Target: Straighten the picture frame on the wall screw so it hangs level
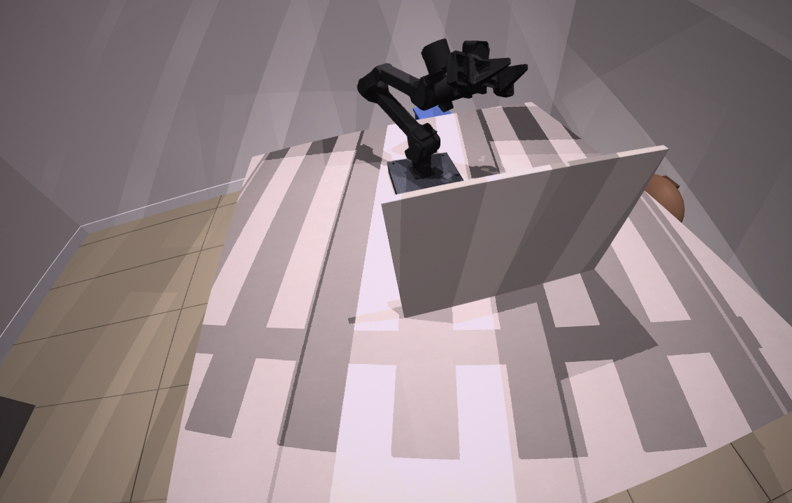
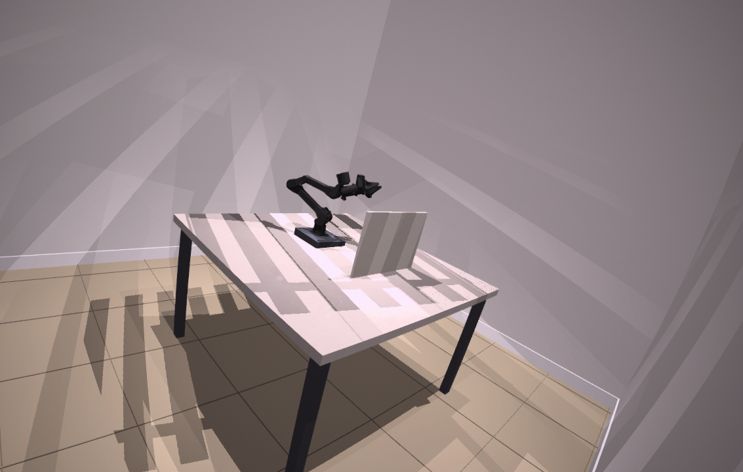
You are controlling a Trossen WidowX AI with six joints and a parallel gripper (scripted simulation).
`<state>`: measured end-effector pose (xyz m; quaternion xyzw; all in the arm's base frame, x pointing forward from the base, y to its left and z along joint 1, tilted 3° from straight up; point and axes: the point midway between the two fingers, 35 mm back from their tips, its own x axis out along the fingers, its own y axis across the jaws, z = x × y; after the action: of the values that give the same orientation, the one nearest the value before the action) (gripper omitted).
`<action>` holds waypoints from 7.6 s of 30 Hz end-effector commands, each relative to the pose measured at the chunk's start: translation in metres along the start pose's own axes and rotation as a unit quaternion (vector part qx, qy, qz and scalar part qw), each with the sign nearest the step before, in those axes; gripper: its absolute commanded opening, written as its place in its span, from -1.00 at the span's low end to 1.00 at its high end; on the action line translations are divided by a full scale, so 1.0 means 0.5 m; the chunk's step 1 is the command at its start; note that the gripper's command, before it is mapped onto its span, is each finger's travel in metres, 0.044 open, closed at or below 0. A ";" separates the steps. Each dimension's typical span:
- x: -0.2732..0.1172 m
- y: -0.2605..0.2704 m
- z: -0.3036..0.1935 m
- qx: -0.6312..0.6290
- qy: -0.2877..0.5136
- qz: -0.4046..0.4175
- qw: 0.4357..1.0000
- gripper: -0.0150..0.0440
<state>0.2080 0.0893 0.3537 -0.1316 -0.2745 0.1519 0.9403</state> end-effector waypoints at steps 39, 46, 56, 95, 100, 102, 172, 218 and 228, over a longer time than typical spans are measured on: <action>-0.143 0.012 -0.198 0.622 0.100 -0.330 0.703 0.39; -0.143 0.012 -0.198 0.622 0.100 -0.330 0.703 0.39; -0.143 0.012 -0.198 0.622 0.100 -0.330 0.703 0.39; -0.143 0.012 -0.198 0.622 0.100 -0.330 0.703 0.39; -0.143 0.012 -0.198 0.622 0.100 -0.330 0.703 0.39; -0.143 0.012 -0.198 0.622 0.100 -0.330 0.703 0.39; 0.059 -0.073 -0.433 0.621 0.095 -0.327 0.706 0.39; 0.121 -0.101 -0.475 0.621 0.094 -0.326 0.706 0.39; 0.121 -0.101 -0.475 0.621 0.094 -0.326 0.706 0.39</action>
<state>0.3980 0.0251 0.2086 0.5655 -0.0581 -0.0406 0.8217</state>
